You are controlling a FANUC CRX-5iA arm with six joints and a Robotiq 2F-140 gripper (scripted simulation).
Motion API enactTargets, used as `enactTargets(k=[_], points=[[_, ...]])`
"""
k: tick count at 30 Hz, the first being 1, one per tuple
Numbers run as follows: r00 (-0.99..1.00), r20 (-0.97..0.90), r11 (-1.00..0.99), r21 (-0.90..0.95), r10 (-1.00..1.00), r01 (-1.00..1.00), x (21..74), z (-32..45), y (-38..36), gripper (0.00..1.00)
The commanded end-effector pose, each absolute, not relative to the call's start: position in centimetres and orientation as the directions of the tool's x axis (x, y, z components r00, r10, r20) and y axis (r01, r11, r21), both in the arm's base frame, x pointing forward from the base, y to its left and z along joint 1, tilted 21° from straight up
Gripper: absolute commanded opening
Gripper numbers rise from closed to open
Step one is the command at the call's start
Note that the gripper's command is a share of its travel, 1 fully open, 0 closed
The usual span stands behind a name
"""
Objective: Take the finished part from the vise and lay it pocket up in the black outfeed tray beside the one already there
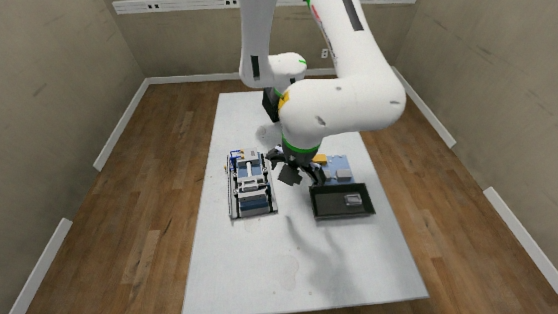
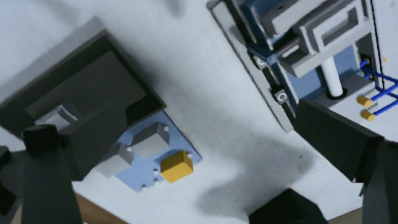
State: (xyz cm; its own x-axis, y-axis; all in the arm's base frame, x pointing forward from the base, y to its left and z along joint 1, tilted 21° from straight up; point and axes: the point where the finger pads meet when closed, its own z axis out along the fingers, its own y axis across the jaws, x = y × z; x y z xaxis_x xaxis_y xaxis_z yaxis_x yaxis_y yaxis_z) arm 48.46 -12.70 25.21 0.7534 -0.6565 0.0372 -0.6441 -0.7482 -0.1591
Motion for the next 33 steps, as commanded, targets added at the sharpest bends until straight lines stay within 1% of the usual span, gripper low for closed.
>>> enactTargets(k=[1,5,7,9,15,21,31,32,33], points=[[0.636,0.035,-0.629,-0.2,-0.771,-0.751,47.8,25.0,-15.6,1.0],[0.515,0.023,-0.506,-0.236,-0.857,-0.83,47.0,24.7,-18.1,1.0],[0.515,0.023,-0.506,-0.236,-0.857,-0.83,47.0,24.7,-18.1,1.0],[0.397,0.006,-0.384,-0.266,-0.918,-0.884,46.1,24.4,-20.3,1.0],[0.199,-0.028,-0.181,-0.311,-0.98,-0.933,44.5,24.1,-23.8,1.0],[0.006,-0.069,0.018,-0.347,-0.998,-0.938,42.8,23.9,-27.0,1.0],[-0.052,-0.083,0.078,-0.357,-0.995,-0.931,42.2,23.8,-27.9,1.0],[-0.052,-0.083,0.078,-0.357,-0.995,-0.931,42.2,23.8,-27.9,0.1],[-0.052,-0.083,0.078,-0.357,-0.995,-0.931,42.2,23.8,-27.9,0.1]])
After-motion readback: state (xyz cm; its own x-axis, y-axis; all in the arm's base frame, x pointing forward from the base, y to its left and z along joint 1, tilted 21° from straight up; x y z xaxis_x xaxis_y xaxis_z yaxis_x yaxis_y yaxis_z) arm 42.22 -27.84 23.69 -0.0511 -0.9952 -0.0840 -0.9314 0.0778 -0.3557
